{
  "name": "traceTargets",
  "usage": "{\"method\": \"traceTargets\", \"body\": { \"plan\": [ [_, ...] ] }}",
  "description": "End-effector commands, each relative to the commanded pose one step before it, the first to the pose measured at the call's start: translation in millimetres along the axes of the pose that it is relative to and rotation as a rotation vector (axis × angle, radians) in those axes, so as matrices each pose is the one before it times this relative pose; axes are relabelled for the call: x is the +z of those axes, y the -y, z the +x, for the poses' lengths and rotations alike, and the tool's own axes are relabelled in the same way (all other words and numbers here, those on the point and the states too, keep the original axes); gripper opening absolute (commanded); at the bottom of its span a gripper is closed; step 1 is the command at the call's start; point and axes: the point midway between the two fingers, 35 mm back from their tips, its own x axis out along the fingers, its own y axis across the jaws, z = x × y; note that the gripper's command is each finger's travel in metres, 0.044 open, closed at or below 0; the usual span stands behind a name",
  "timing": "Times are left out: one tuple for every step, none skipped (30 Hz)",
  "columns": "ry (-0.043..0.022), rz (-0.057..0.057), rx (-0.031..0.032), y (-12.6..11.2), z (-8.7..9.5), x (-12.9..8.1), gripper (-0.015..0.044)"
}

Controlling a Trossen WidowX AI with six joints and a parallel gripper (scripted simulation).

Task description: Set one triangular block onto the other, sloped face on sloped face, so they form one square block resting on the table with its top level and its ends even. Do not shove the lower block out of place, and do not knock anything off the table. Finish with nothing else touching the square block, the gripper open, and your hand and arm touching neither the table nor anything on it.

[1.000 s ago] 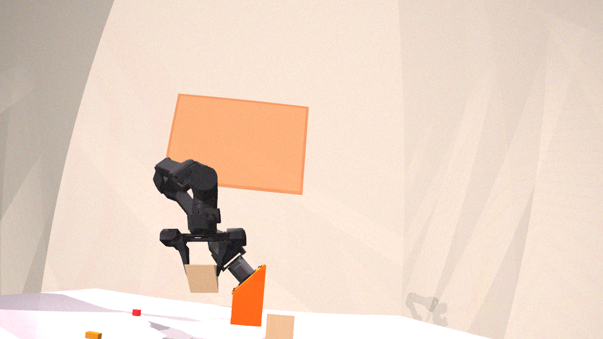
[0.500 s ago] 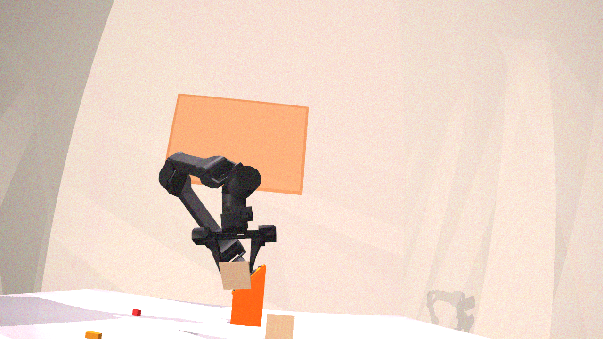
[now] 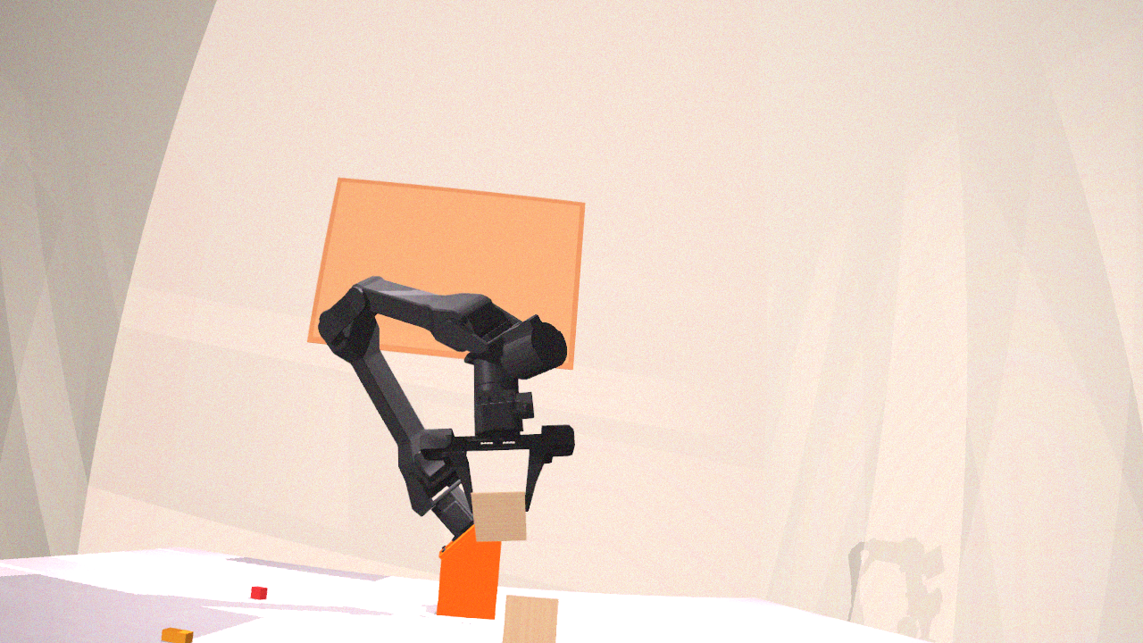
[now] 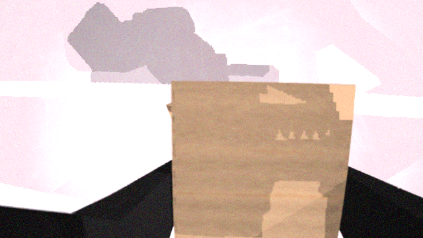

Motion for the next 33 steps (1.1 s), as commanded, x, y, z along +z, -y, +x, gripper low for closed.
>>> {"method": "traceTargets", "body": {
  "plan": [
    [-0.00866, -0.0001, -0.01227, -13.59, -1.31, -14.27, 0.0],
    [0.00007, 0.0014, -0.00424, -3.48, -0.7, -3.66, 0.0],
    [0.00029, 0.0015, -0.0045, -3.36, -0.69, -3.71, 0.0],
    [0.00052, 0.0015, -0.00475, -3.23, -0.68, -3.75, 0.0],
    [0.00076, 0.0016, -0.00499, -3.1, -0.67, -3.79, 0.0],
    [0.00101, 0.0017, -0.00522, -2.97, -0.66, -3.83, 0.0],
    [0.00127, 0.0018, -0.00545, -2.84, -0.65, -3.86, 0.0],
    [0.00153, 0.0019, -0.00566, -2.71, -0.64, -3.89, 0.0],
    [0.00181, 0.002, -0.00587, -2.58, -0.62, -3.91, 0.0],
    [0.00209, 0.0021, -0.00606, -2.45, -0.61, -3.93, 0.0],
    [0.00238, 0.0023, -0.00627, -2.33, -0.6, -3.96, 0.0],
    [0.00269, 0.0024, -0.00646, -2.2, -0.59, -3.98, 0.0],
    [0.00299, 0.0025, -0.00662, -2.08, -0.58, -3.99, 0.0],
    [0.00331, 0.0026, -0.00678, -1.95, -0.57, -3.99, 0.0],
    [0.00363, 0.0027, -0.00693, -1.82, -0.56, -3.99, 0.0],
    [0.00395, 0.0029, -0.00706, -1.69, -0.55, -3.99, 0.0],
    [0.00428, 0.003, -0.00718, -1.56, -0.53, -3.98, 0.0],
    [0.00373, 0.0025, -0.00593, -1.18, -0.43, -3.23, 0.0],
    [0.00235, 0.0016, -0.00359, -0.67, -0.25, -1.94, 0.0],
    [0.0008, 0.0005, -0.0012, -0.21, -0.08, -0.65, 0.0],
    [-0.00003, -0.0001, 0.00025, -0.11, 0.78, 0.25, 0.0],
    [-0.00008, -0.0002, 0.00071, -0.33, 2.35, 0.75, 0.0],
    [-0.00009, -0.0002, 0.00107, -0.49, 3.92, 1.23, 0.0],
    [-0.00005, -0.0002, 0.00111, -0.49, 4.72, 1.43, 0.0],
    [0.00001, -0.0002, 0.00092, -0.39, 4.72, 1.38, 0.0],
    [0.00007, -0.0001, 0.00072, -0.29, 4.71, 1.32, 0.0],
    [0.00011, 0.0, 0.00052, -0.19, 4.7, 1.27, 0.0],
    [0.00016, 0.0, 0.00032, -0.09, 4.69, 1.21, 0.0],
    [0.0002, 0.0001, 0.00012, 0.0, 4.68, 1.15, 0.0],
    [0.00023, 0.0001, -0.00009, 0.1, 4.66, 1.09, 0.0],
    [-0.0001, -0.0004, -0.00031, 0.19, 4.68, 0.96, 0.0],
    [0.00006, -0.0001, -0.0005, 0.28, 4.68, 0.92, 0.0],
    [0.00007, -0.0001, -0.00071, 0.37, 4.66, 0.86, 0.0]
  ]
}}
